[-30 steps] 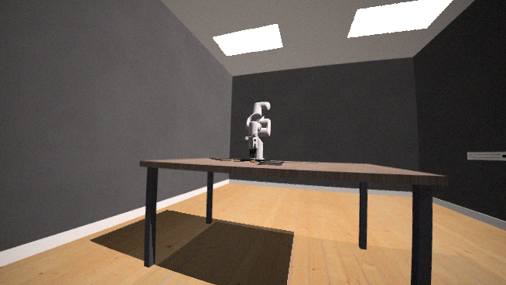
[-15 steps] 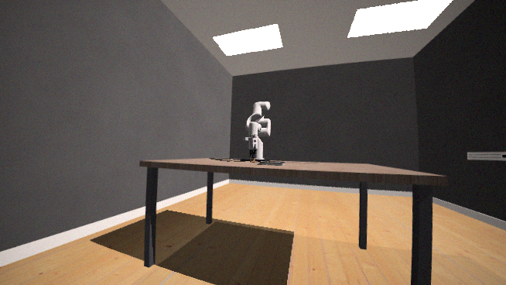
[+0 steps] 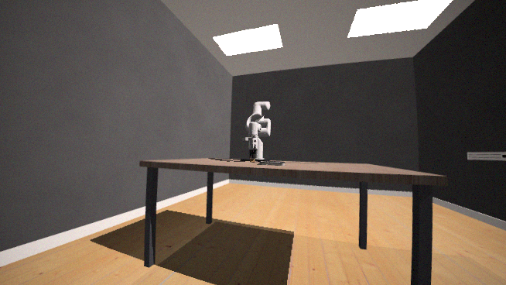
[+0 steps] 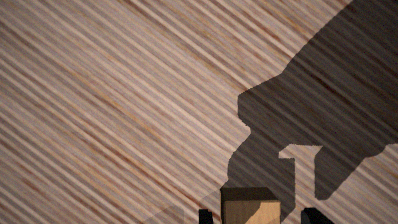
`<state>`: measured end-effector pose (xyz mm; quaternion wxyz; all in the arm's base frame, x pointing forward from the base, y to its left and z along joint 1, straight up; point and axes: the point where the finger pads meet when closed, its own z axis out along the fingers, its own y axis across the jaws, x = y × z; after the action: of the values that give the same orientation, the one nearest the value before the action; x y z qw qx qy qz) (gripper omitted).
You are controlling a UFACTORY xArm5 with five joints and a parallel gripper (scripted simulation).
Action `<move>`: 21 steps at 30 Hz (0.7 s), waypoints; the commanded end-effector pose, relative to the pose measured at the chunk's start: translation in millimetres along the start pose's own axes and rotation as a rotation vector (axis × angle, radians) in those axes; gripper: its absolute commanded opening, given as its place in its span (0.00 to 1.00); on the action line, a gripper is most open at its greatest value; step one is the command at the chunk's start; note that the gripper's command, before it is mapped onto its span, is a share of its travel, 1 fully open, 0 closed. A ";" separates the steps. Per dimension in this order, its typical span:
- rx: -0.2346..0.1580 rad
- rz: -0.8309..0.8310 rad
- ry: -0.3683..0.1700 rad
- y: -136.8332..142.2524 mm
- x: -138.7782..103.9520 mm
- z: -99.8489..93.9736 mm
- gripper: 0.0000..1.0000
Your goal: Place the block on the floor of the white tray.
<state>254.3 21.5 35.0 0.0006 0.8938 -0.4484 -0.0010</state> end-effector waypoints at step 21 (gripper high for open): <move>0.002 0.000 0.001 -0.9 0.5 26.6 0.55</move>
<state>253.7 21.4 9.3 0.0009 0.8938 -0.4484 -0.0015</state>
